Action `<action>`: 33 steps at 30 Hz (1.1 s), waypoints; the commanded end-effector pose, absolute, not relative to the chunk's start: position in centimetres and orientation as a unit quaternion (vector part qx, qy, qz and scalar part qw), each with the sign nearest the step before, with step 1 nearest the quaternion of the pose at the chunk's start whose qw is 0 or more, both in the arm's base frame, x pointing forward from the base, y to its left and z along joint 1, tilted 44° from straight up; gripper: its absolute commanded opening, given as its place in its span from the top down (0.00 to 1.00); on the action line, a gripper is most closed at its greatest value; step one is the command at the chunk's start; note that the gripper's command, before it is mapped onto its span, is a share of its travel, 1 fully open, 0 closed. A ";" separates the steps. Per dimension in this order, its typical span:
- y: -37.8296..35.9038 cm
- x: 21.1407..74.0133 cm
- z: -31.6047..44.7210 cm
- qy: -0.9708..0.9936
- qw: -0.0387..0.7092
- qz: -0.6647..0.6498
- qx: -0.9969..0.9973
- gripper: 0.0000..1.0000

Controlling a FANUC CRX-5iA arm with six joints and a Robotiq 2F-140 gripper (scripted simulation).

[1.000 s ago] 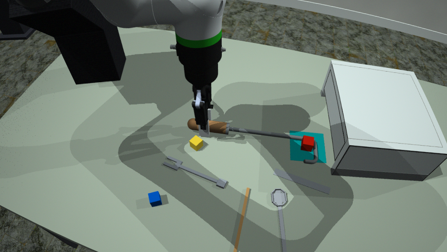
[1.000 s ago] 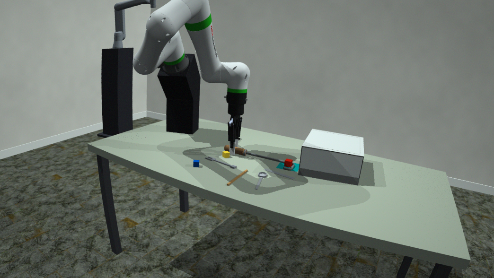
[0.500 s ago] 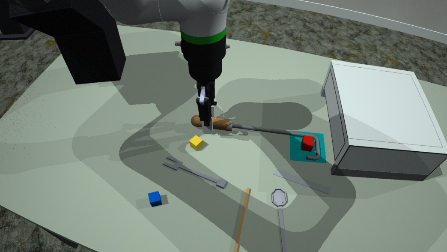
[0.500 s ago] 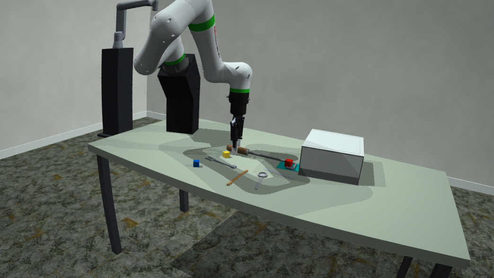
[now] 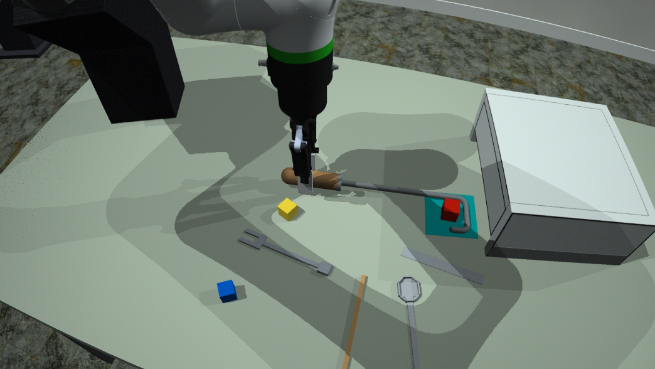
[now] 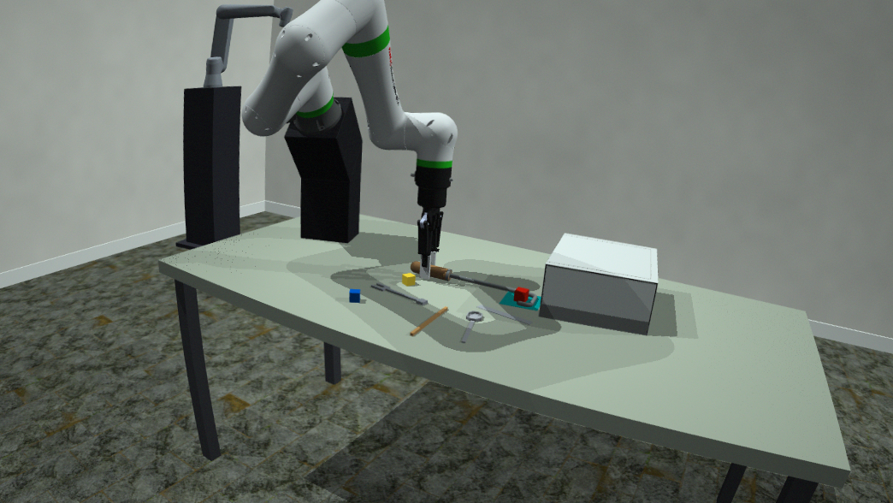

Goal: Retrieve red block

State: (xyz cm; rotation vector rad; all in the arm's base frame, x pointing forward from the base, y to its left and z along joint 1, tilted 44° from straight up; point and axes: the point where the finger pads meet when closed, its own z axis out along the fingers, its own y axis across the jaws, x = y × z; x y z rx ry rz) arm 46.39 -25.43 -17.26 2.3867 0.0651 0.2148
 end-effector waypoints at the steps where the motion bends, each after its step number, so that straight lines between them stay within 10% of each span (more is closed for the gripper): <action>1: -25.4 46.4 -17.3 0.025 0.364 0.084 0.927 1.00; 21: -25.4 46.4 -17.3 0.025 0.364 0.084 0.927 1.00; 22: -25.4 46.4 -17.3 0.025 0.364 0.084 0.927 0.65; 33: -25.4 46.4 -17.3 0.025 0.364 0.084 0.927 0.65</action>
